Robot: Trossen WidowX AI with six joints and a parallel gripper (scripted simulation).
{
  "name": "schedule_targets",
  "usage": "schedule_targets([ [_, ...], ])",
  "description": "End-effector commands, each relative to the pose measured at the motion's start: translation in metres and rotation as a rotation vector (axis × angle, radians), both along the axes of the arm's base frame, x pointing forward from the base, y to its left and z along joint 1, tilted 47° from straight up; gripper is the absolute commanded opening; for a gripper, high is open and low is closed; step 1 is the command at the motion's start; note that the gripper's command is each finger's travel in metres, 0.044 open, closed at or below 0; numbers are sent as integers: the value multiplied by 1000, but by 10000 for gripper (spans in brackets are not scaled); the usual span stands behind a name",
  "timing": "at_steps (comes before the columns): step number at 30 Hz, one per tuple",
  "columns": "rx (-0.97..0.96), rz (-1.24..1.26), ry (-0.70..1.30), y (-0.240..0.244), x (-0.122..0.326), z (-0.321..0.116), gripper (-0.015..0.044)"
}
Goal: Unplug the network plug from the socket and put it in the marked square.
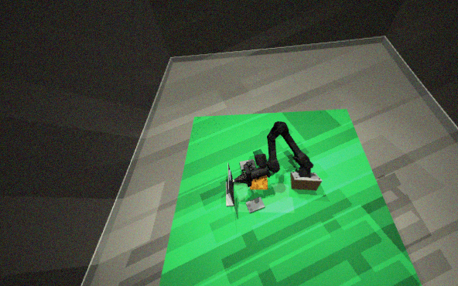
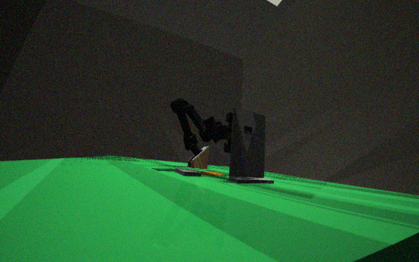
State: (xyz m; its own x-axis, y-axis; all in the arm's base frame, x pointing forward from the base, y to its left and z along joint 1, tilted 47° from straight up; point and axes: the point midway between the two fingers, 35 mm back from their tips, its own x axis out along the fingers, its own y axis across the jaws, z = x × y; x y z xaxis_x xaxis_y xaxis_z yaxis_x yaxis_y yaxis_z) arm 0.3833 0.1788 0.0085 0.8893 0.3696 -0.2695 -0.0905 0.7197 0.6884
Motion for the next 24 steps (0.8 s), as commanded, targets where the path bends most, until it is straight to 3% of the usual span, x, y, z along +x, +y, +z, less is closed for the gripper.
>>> schedule_targets([
  [1,-2,-3,1,-1,-4,0,0],
  [24,-2,-3,2,-4,-18,0,0],
])
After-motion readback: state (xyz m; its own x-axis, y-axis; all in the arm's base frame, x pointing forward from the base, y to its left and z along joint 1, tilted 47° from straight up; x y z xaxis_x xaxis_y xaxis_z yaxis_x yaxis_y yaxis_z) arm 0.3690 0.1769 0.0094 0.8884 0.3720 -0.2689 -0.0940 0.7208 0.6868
